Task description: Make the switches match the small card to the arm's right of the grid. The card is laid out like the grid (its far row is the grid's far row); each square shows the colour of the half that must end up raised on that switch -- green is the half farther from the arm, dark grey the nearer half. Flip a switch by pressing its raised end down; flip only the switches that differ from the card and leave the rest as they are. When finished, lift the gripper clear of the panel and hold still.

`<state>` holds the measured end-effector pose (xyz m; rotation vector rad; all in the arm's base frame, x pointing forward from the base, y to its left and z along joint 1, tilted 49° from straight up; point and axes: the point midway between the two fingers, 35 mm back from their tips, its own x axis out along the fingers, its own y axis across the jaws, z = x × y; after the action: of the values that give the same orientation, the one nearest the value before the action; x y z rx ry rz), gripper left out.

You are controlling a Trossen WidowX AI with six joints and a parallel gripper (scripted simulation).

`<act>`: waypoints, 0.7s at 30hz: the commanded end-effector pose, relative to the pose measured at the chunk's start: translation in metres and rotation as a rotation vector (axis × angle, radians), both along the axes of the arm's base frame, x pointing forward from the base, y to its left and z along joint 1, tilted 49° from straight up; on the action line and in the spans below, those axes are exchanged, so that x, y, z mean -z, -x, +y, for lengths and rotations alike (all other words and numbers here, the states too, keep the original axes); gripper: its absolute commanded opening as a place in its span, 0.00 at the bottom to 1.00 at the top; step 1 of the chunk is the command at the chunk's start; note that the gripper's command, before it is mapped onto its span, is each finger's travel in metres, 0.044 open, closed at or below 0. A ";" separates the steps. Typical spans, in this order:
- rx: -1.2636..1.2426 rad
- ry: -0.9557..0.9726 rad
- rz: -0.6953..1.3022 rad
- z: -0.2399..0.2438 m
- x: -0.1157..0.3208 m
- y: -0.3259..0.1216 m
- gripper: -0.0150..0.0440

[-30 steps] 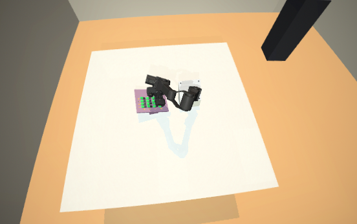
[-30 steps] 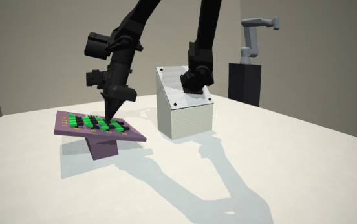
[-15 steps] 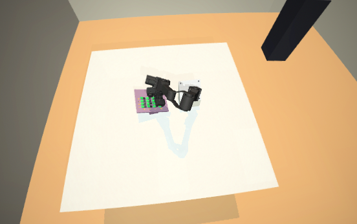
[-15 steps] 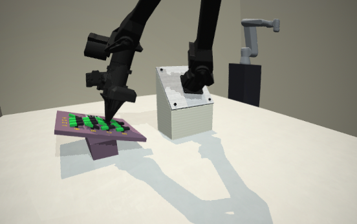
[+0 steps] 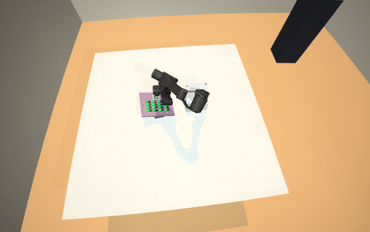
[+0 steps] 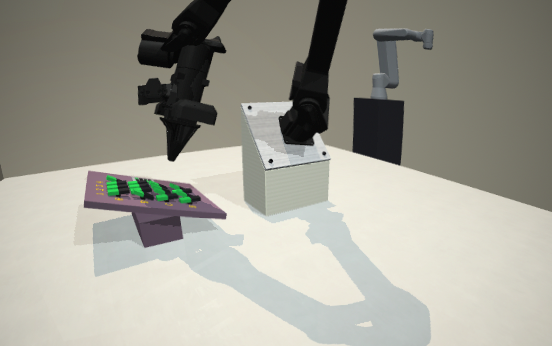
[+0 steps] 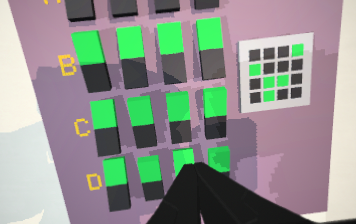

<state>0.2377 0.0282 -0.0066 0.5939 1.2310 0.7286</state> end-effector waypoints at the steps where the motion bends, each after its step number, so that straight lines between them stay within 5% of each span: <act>1: -0.008 0.004 -0.005 -0.011 -0.011 0.002 0.25; 21: -0.027 0.008 0.009 0.001 0.023 -0.027 0.25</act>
<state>0.2639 0.0238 -0.0253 0.5669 1.2489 0.7449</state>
